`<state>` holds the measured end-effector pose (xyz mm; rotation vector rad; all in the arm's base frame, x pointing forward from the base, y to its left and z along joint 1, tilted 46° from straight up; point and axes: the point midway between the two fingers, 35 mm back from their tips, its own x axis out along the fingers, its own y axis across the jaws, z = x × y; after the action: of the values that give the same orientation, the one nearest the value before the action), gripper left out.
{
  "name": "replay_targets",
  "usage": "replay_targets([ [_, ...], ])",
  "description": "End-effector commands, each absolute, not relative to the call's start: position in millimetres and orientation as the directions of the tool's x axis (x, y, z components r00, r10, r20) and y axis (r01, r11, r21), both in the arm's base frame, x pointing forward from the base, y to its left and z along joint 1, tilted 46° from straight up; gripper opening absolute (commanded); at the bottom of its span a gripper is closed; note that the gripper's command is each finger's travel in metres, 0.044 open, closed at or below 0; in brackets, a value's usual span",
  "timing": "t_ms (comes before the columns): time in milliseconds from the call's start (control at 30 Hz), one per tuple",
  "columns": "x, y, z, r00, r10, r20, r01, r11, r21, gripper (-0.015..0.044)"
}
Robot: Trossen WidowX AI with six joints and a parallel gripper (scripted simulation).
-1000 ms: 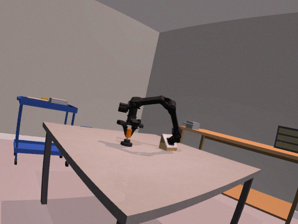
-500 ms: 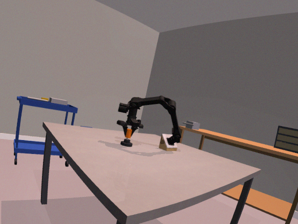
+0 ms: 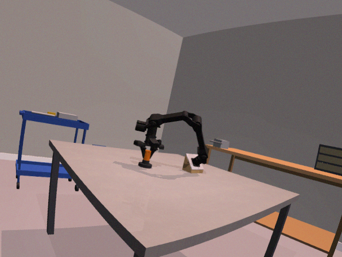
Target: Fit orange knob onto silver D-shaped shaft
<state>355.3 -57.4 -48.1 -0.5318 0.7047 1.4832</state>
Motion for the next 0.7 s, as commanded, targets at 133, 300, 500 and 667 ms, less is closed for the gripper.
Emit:
replay_targets([
  [133,355.3,-57.4,-48.1,-0.045,0.704,-0.709,-0.994,0.038,0.101,0.0000],
  [300,355.3,-57.4,-48.1,-0.045,0.704,-0.709,-0.994,0.038,0.101,0.0079],
  [500,355.3,-57.4,-48.1,-0.045,0.704,-0.709,-0.994,0.038,0.101,0.0236],
  [667,355.3,-57.4,-48.1,-0.045,0.704,-0.709,-0.994,0.038,0.101,0.0368],
])
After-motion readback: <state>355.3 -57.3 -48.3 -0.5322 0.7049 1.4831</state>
